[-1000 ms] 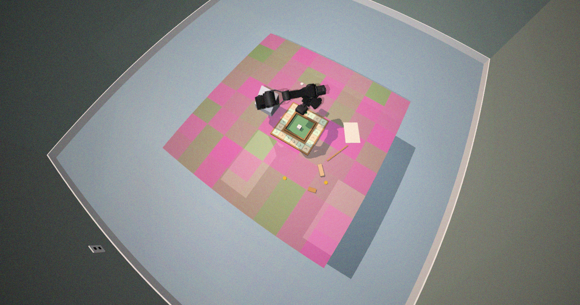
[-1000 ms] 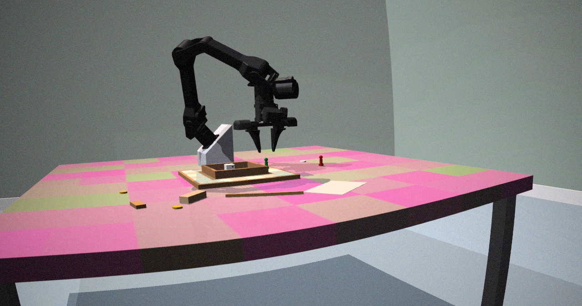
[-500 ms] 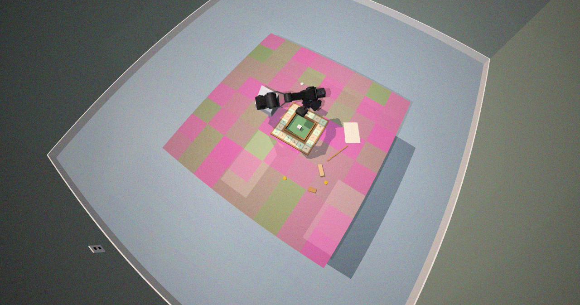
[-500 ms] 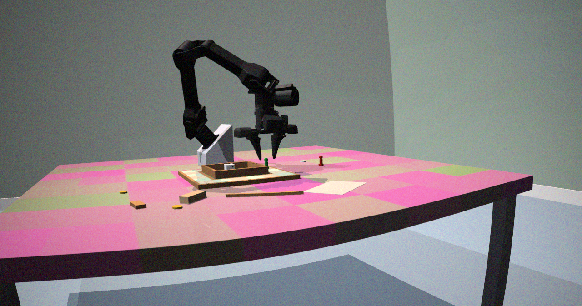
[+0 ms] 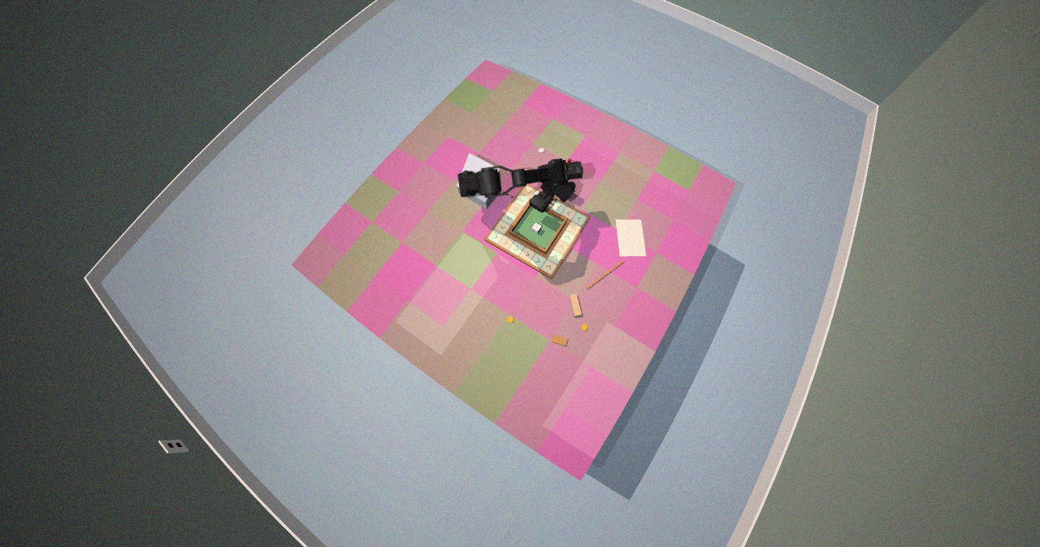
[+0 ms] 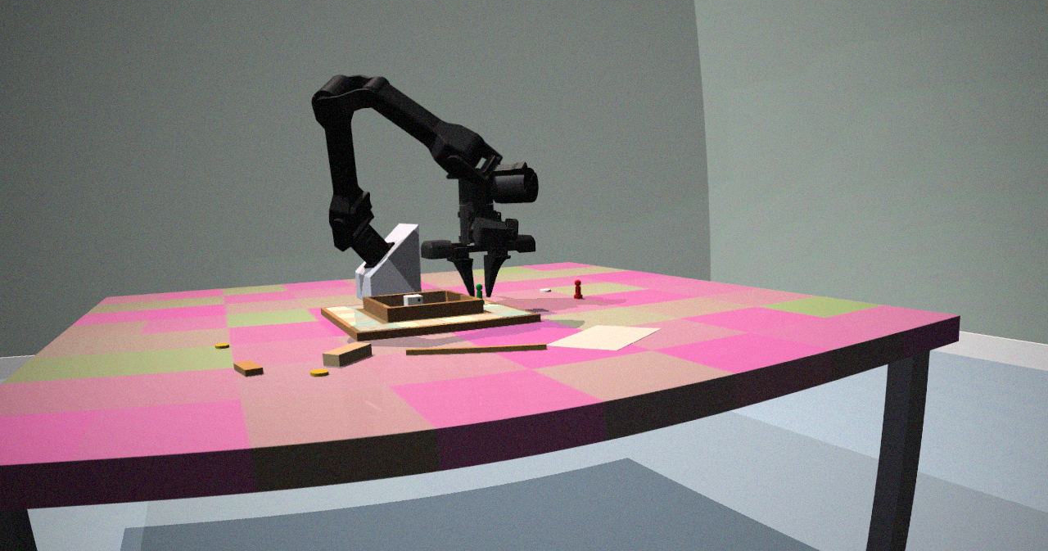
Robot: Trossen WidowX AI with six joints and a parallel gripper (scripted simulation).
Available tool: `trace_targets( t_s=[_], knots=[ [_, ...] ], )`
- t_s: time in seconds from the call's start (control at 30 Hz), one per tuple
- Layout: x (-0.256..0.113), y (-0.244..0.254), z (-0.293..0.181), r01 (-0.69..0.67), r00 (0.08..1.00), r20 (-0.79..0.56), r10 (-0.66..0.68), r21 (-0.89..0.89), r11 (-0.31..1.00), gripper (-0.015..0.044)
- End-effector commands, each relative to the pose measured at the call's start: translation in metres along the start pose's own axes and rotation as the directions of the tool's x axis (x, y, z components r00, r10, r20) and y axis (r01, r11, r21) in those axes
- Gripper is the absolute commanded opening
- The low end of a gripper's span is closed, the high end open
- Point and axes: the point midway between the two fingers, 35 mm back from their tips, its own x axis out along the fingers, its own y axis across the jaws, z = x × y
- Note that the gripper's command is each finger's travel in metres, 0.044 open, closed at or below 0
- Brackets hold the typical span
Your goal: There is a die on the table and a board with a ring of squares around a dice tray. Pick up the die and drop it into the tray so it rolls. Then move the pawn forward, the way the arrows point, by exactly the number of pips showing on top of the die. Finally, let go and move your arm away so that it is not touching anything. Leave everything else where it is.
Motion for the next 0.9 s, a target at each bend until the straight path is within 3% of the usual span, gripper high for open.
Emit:
trace_targets(
  t_s=[0.0, 0.37, 0.87],
  knots=[
    [0.002, -0.001, -0.001, 0.006, 1.0, 0.0, -0.006, -0.008, 1.0, 0.0062],
    [-0.002, 0.0, 0.0, 0.005, 1.0, 0.0, -0.005, -0.008, 1.0, 0.0],
    [-0.096, 0.007, 0.004, -0.002, 1.0, -0.001, 0.002, -0.009, 1.0, 0.0]
  ],
)
